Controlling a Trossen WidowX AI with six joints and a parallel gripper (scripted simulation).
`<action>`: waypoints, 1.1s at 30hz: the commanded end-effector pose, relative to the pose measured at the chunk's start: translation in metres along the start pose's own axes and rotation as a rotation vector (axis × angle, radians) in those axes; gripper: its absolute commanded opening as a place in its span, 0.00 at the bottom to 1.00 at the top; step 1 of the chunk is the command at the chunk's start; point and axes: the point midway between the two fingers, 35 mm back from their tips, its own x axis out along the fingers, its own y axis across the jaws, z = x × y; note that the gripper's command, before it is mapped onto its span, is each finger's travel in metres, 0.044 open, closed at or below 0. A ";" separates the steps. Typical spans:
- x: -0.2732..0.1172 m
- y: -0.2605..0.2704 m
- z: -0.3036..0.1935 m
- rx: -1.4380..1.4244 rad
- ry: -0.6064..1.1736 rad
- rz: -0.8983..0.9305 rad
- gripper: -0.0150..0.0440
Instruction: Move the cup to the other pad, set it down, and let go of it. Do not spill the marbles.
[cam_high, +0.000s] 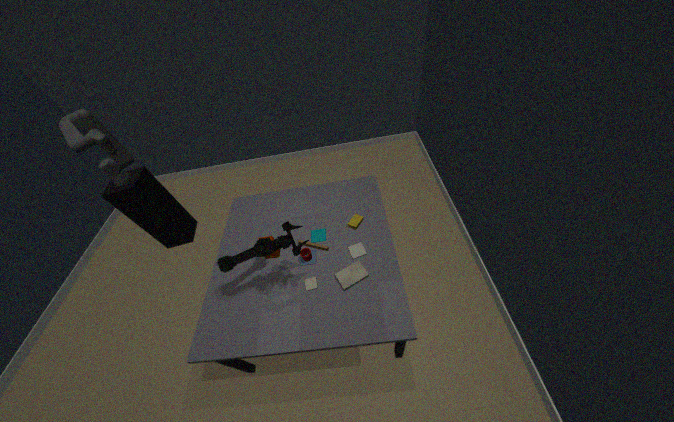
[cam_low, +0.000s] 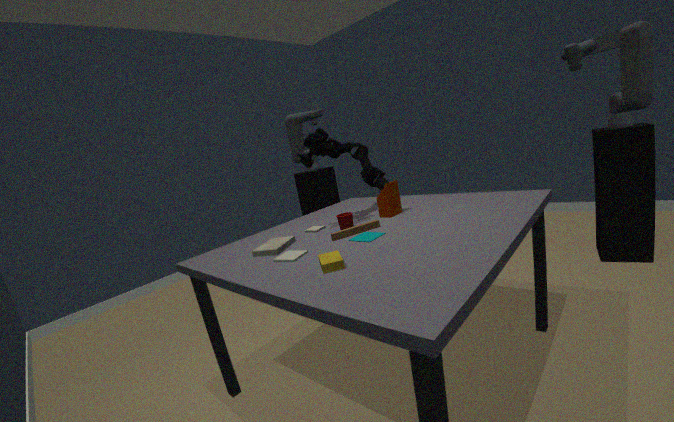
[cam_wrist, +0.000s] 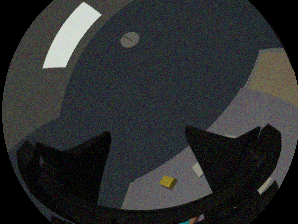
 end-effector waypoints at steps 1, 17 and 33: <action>0.001 -0.001 -0.004 -0.007 0.017 -0.007 0.89; -0.079 -0.087 -0.253 -0.967 1.592 -0.064 0.50; -0.112 -0.097 -0.263 -1.220 1.905 0.099 0.50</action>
